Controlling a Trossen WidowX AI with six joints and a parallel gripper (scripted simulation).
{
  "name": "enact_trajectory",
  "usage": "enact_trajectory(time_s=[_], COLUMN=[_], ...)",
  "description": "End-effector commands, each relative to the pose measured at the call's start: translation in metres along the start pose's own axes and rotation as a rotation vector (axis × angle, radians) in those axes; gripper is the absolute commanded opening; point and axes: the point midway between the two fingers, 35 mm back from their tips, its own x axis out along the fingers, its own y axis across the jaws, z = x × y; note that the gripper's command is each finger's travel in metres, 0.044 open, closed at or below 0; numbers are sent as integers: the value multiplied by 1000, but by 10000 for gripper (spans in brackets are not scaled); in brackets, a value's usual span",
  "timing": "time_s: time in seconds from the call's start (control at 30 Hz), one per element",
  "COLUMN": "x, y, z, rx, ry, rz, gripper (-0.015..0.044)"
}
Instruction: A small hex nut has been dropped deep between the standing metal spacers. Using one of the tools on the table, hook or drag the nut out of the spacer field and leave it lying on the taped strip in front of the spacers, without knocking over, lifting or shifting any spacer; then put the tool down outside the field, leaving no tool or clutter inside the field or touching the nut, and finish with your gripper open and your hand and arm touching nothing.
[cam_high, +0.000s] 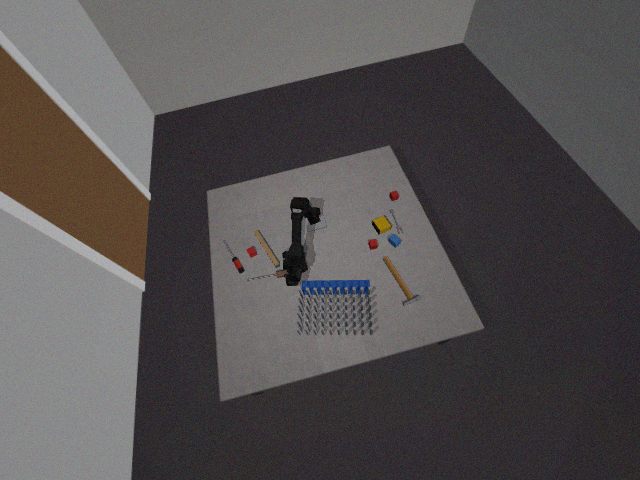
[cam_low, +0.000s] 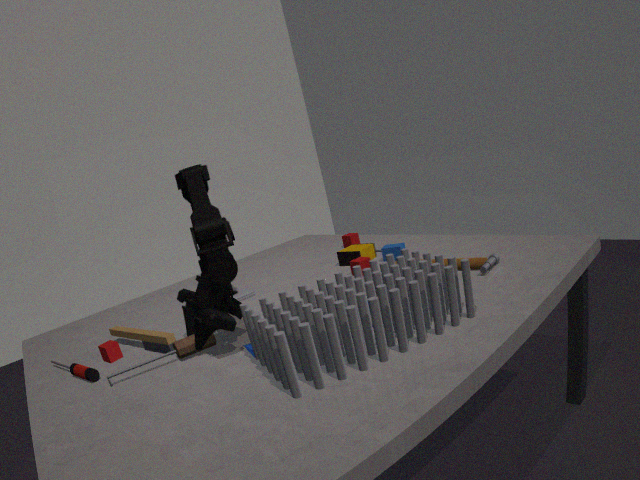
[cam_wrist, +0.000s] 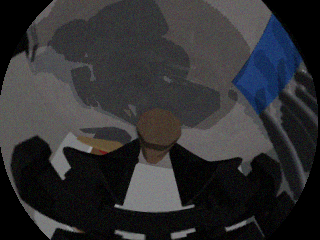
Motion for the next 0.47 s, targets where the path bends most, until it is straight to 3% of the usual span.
enact_trajectory(time_s=[0.0, 0.43], x=[-1, -1], y=[0, 0], z=[0, 0], rx=[0, 0], ry=[0, 0], rz=[0, 0], gripper=[105, 440])
